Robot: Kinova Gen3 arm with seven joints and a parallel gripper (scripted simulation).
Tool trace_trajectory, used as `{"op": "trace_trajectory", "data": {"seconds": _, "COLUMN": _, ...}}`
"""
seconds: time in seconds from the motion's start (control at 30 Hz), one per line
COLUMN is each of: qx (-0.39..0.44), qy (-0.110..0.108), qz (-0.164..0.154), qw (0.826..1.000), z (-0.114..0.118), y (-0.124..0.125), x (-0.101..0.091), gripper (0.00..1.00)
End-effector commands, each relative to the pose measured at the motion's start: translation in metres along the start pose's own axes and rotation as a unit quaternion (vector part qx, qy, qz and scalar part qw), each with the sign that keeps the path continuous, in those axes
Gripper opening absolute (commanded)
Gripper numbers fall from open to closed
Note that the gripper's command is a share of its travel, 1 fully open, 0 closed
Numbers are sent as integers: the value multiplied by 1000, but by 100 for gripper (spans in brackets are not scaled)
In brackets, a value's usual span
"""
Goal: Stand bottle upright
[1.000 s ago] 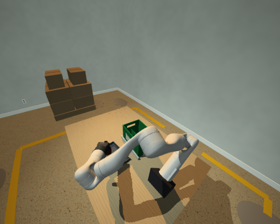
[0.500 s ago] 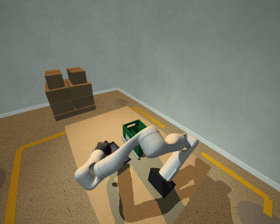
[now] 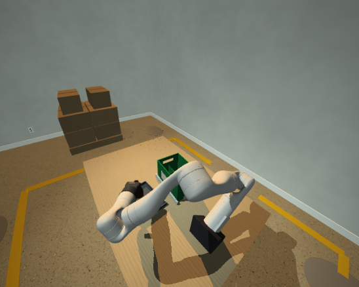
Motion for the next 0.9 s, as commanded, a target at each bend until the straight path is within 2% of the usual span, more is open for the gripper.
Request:
{"op": "trace_trajectory", "data": {"seconds": 0.0, "qx": 1, "qy": 0, "qz": 0, "qw": 1000, "z": -1, "y": -2, "x": 0, "gripper": 0}}
{"op": "trace_trajectory", "data": {"seconds": 0.87, "qx": 1, "qy": 0, "qz": 0, "qw": 1000, "z": -21, "y": -6, "x": 16, "gripper": 0}}
Point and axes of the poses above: the point where the finger pads meet when closed, its own x axis out along the fingers, its own z axis across the jaws, y = z × x, the point moved 5 cm from there along -x, back along the fingers, and after that the axes turned 6 degrees about -x, right-handed, at the moved point
